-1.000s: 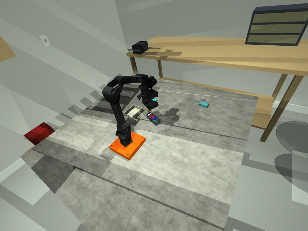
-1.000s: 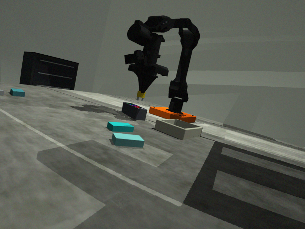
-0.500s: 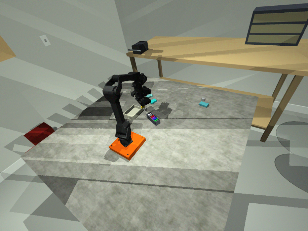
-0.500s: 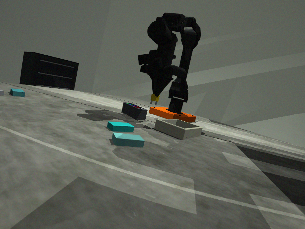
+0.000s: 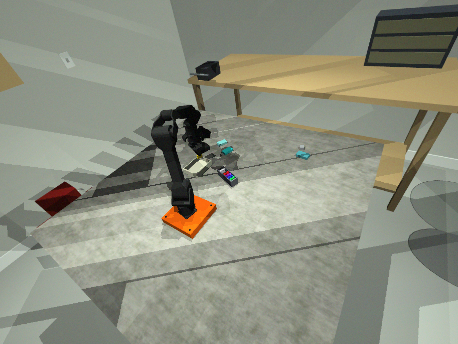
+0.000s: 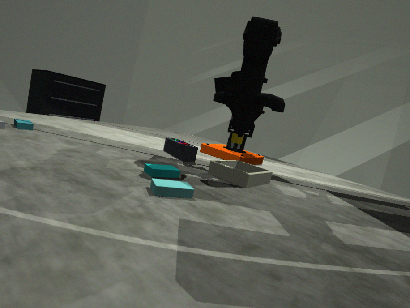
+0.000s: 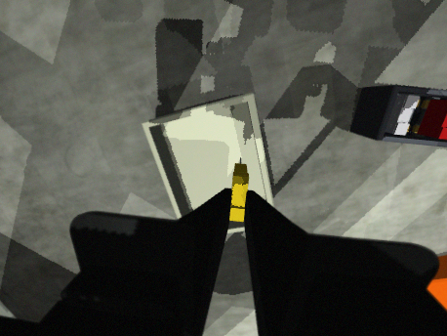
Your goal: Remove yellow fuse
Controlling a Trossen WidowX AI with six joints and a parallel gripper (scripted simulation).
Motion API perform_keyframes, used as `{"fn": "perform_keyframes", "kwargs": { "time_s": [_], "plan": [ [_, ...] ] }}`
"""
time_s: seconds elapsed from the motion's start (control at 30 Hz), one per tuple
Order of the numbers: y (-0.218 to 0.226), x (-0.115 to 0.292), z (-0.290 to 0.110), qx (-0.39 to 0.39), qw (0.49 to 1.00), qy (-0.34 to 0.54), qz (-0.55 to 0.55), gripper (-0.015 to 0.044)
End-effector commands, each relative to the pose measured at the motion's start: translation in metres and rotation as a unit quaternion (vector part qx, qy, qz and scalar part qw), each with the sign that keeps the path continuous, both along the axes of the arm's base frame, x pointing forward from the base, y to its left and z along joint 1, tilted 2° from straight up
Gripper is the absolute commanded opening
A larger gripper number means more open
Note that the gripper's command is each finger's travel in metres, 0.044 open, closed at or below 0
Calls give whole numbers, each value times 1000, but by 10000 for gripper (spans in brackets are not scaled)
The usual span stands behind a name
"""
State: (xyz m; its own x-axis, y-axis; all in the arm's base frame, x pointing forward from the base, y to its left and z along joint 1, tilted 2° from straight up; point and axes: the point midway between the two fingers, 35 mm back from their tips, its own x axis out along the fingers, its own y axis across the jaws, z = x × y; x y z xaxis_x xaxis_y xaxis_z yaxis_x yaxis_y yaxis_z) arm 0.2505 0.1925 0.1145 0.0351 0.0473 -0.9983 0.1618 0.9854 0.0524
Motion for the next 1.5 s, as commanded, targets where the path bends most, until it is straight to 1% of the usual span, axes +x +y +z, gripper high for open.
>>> {"fn": "perform_keyframes", "kwargs": {
  "time_s": [0.0,0.2,0.97,1.13,1.47],
  "plan": [
    [19,-10,-1,-3,1000,2,-3,0],
    [26,-15,-1,-2,1000,2,-3,0],
    [27,-13,-38,-2,1000,2,-3,0],
    [27,-13,-40,-2,1000,2,-3,0],
    [28,-13,-37,0,1000,2,0,263]
  ]
}}
